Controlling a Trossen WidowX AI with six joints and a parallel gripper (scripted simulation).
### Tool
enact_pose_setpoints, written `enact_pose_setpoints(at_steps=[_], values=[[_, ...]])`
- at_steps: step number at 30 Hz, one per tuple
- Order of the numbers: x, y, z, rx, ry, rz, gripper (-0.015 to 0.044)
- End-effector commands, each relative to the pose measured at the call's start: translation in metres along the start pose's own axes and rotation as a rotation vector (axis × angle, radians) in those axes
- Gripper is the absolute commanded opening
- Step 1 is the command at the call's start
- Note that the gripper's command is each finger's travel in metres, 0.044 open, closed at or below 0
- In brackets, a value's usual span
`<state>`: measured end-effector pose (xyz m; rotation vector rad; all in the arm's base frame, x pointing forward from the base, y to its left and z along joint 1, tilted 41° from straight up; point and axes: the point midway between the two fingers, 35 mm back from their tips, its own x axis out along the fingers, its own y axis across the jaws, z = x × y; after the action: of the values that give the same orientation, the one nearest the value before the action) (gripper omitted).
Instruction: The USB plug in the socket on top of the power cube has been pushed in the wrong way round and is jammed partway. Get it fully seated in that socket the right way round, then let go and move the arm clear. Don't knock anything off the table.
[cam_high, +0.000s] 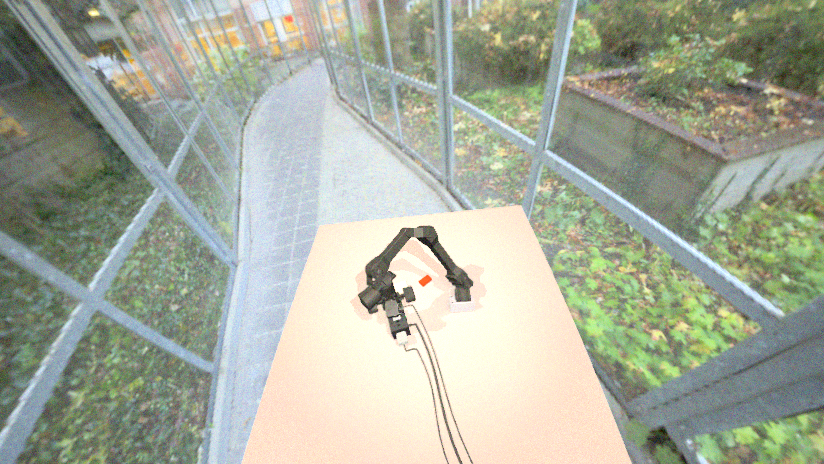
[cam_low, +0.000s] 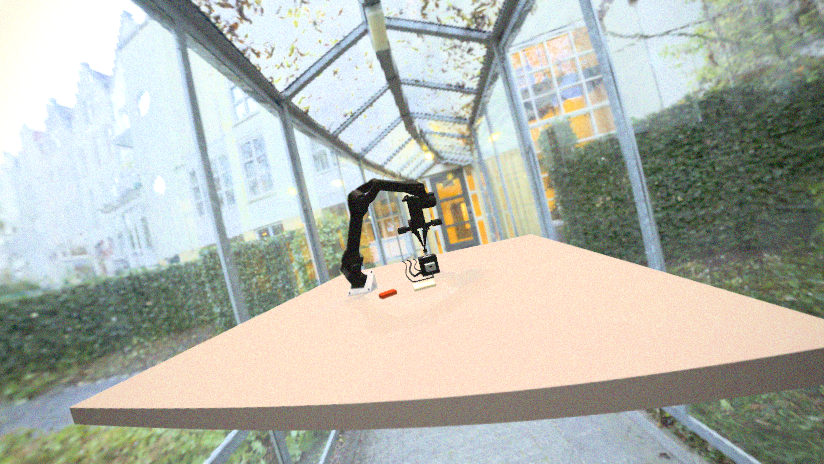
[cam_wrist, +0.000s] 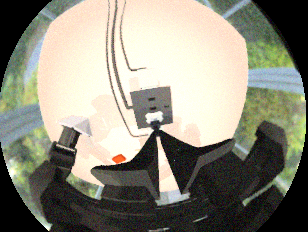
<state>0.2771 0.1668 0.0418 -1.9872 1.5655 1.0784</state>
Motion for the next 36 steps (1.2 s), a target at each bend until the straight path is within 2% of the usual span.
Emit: enact_pose_setpoints(at_steps=[1, 22, 36], values=[[-0.005, -0.001, 0.000, 0.008, -0.005, -0.004, 0.0000], [-0.014, -0.001, 0.000, 0.019, -0.003, -0.002, 0.0000], [-0.012, 0.000, 0.000, 0.354, -0.001, -0.001, 0.0000]])
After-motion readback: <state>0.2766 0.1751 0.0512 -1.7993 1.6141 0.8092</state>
